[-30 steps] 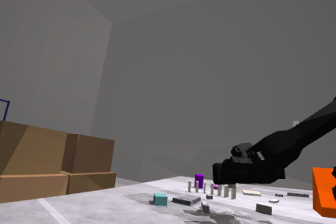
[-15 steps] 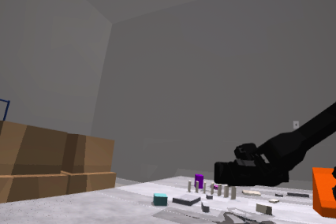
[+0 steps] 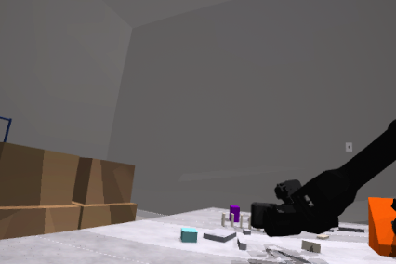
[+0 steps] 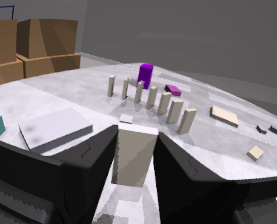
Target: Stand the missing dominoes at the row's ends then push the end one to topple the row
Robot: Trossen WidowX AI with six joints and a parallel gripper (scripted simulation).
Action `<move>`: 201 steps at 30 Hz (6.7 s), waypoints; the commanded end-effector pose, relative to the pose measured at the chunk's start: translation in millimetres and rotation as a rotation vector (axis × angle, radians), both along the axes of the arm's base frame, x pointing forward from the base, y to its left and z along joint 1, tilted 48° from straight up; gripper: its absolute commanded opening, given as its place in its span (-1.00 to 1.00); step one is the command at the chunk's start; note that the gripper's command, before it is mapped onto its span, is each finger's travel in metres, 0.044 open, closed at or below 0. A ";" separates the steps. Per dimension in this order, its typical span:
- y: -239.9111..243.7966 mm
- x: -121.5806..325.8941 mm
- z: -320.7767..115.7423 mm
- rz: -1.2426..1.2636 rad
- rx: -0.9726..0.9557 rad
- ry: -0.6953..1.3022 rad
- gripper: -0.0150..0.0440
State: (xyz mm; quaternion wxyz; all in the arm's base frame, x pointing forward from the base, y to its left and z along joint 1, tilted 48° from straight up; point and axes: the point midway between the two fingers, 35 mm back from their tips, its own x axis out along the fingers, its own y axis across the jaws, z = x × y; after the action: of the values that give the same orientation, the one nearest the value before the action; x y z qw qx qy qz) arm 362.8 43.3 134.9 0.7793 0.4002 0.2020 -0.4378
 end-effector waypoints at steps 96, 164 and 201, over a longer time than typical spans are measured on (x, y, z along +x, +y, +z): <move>-2.4 16.4 -35.5 0.658 1.235 0.440 1.00; -207.5 -25.9 -82.9 1.161 0.924 0.345 -0.13; -127.3 -12.1 -158.5 1.154 0.949 0.348 -0.13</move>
State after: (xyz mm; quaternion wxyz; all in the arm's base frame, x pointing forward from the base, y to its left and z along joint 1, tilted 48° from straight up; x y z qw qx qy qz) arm 352.4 -98.4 -13.4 0.5913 0.4443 0.6632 0.1144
